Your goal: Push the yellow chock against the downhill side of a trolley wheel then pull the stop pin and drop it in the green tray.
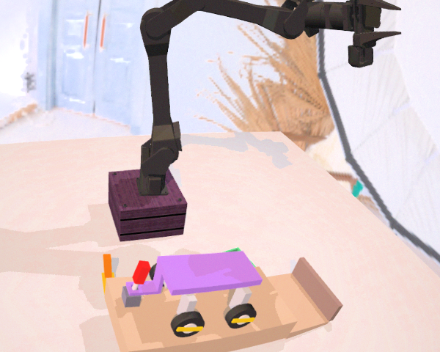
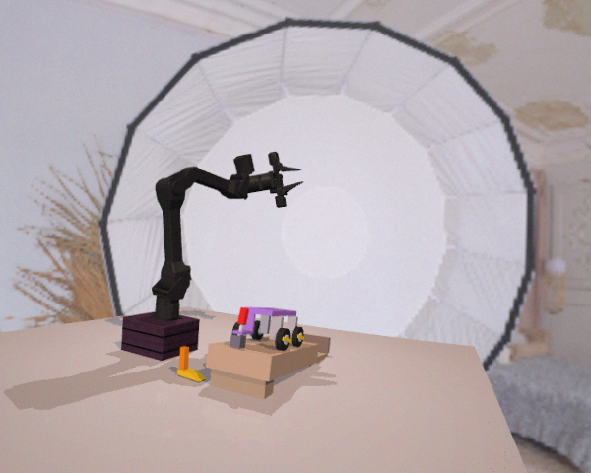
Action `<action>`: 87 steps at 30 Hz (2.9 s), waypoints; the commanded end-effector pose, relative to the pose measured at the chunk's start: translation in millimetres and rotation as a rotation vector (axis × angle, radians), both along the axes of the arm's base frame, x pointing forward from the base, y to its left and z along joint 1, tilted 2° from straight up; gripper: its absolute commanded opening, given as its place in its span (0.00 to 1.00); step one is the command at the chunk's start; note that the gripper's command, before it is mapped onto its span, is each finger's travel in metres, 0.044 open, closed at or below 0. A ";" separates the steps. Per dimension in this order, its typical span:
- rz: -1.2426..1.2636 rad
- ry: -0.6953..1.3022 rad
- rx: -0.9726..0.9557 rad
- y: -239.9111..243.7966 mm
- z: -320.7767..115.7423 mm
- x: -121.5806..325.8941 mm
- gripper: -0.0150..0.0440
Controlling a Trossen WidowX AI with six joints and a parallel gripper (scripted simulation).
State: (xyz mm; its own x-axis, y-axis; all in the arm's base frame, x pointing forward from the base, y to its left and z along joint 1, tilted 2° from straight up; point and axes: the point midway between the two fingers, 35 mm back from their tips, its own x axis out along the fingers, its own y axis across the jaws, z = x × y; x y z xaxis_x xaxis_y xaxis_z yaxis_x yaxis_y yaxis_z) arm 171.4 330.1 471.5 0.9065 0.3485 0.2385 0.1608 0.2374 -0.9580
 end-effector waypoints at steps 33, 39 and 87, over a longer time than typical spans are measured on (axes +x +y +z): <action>-0.357 0.424 -0.845 -190.1 -187.3 210.8 0.58; -0.375 0.586 -0.921 -242.3 -223.5 216.0 0.58; -0.167 1.695 -0.504 -445.3 -394.0 24.9 0.58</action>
